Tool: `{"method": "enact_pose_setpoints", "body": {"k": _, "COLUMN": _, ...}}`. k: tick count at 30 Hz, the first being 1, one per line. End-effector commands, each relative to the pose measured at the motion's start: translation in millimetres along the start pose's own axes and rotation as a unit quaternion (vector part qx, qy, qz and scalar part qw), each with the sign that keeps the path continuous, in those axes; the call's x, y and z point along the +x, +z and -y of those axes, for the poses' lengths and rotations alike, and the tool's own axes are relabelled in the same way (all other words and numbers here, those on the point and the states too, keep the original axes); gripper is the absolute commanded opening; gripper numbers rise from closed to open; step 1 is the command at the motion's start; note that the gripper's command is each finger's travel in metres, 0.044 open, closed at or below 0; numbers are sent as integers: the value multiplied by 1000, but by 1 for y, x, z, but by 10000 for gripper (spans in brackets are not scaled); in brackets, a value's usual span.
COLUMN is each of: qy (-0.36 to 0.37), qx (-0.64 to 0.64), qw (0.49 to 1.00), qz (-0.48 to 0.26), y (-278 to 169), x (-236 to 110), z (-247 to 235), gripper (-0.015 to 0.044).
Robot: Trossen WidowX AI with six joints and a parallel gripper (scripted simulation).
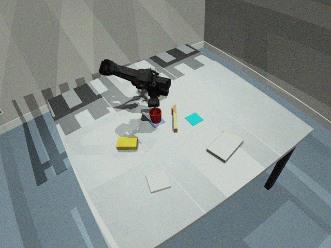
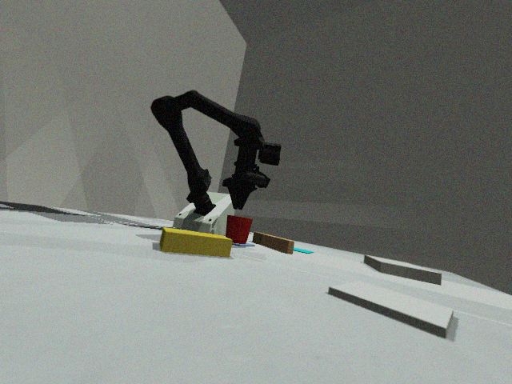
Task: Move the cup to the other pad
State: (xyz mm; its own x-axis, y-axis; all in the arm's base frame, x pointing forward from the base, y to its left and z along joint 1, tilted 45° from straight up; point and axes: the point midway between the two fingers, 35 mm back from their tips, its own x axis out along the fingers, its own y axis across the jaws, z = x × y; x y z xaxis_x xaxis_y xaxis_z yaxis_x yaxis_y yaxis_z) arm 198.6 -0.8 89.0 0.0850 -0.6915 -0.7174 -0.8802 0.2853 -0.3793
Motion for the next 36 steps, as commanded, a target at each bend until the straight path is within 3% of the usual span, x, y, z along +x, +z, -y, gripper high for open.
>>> {"method": "enact_pose_setpoints", "body": {"k": 1, "qy": 0, "qx": -4, "qw": 1000, "qz": -3, "y": 0, "x": 7, "z": 0, "gripper": 148}}
{"method": "enact_pose_setpoints", "body": {"k": 36, "qy": -1, "qx": -4, "qw": 1000, "qz": -5, "y": -3, "x": 63, "z": -1, "gripper": 148}}
